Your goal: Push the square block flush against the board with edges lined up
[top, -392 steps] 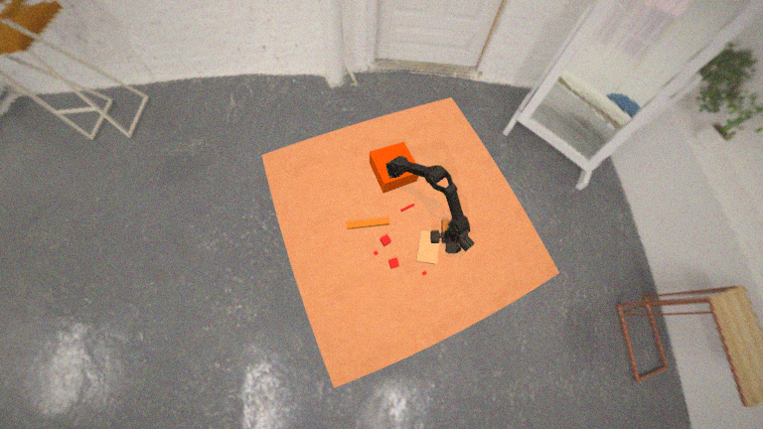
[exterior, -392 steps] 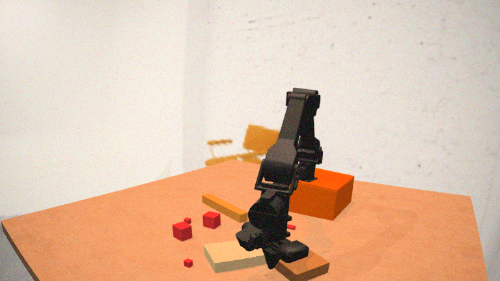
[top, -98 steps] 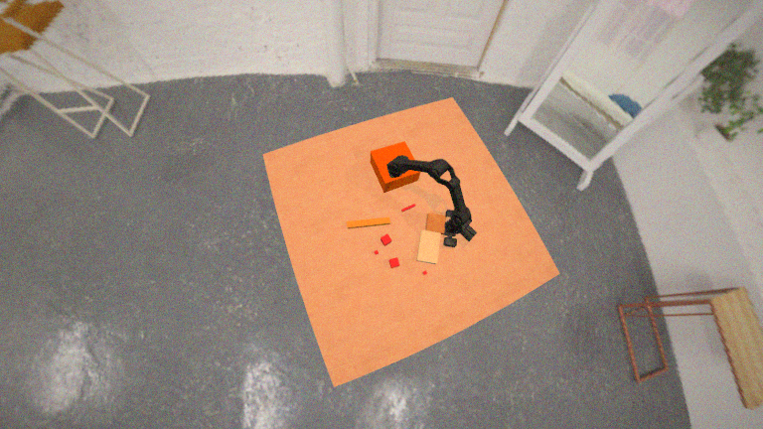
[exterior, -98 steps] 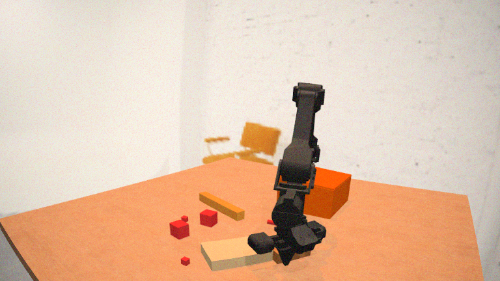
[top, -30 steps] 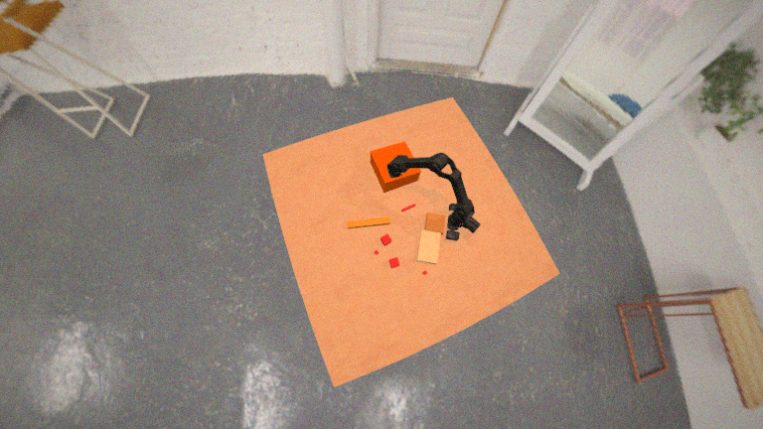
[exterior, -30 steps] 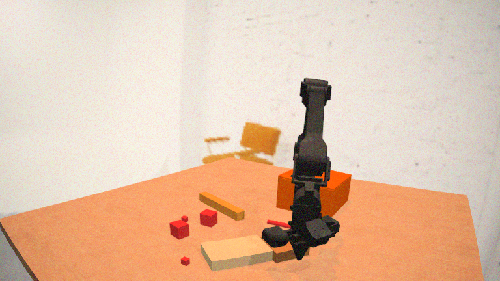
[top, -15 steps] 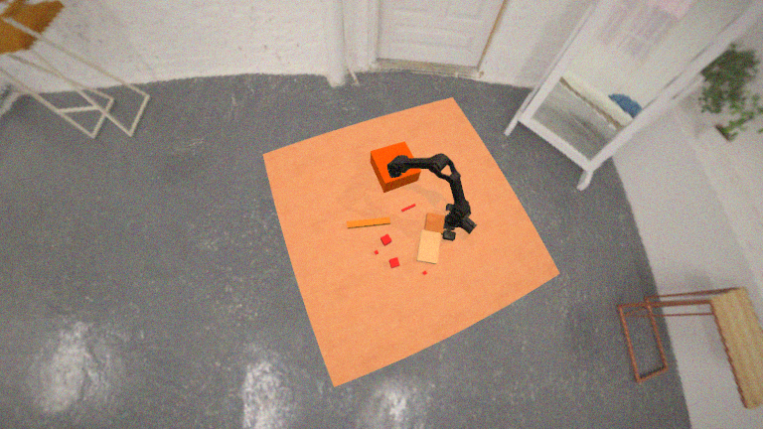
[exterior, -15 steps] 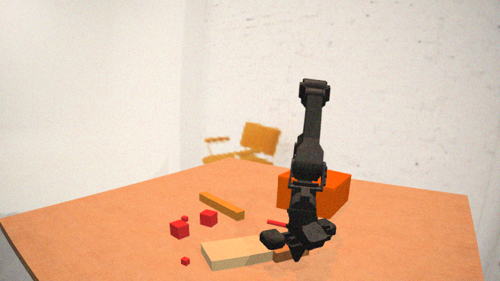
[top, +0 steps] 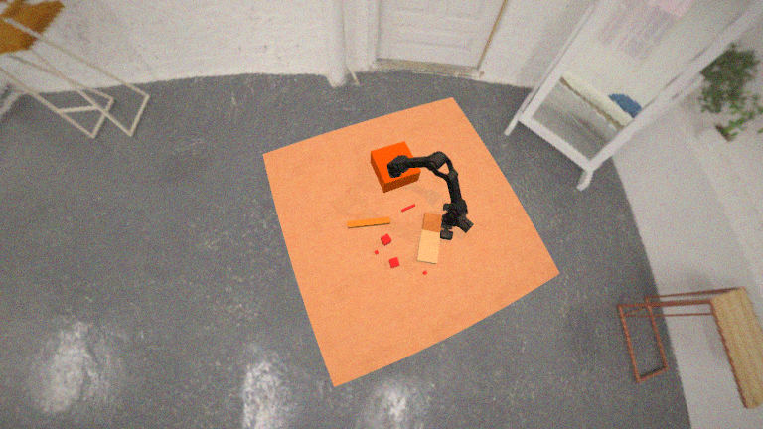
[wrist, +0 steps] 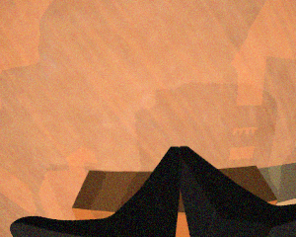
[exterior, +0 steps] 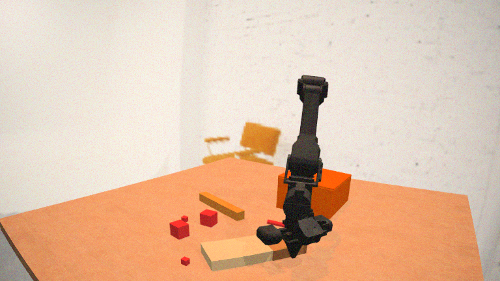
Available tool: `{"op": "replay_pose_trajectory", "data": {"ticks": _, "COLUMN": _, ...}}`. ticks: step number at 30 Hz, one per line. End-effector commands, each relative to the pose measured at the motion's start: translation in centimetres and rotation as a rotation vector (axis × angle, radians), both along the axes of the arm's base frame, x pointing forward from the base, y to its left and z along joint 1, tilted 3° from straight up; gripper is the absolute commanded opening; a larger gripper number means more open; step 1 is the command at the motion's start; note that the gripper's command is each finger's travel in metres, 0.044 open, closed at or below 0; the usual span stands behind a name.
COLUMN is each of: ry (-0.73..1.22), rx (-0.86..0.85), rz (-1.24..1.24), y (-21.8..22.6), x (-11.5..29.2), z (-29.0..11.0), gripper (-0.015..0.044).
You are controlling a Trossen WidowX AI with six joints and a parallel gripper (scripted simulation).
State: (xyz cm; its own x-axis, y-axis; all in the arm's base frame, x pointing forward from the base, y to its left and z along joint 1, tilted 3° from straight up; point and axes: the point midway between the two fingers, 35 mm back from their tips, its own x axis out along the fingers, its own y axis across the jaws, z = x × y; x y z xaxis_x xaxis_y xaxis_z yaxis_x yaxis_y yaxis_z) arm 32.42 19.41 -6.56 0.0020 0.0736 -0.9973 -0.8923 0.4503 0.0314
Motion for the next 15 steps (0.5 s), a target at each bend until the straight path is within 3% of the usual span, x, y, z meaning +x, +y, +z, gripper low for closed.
{"op": "replay_pose_trajectory", "data": {"ticks": 1, "ry": 0.003, "rx": -0.005, "rz": 0.003, "y": -0.7, "x": -0.4, "z": -0.1, "gripper": 0.0}}
{"op": "replay_pose_trajectory", "data": {"ticks": 15, "ry": 0.002, "rx": -0.004, "rz": 0.003, "y": 0.6, "x": 0.4, "z": 0.1, "gripper": 0.0}}
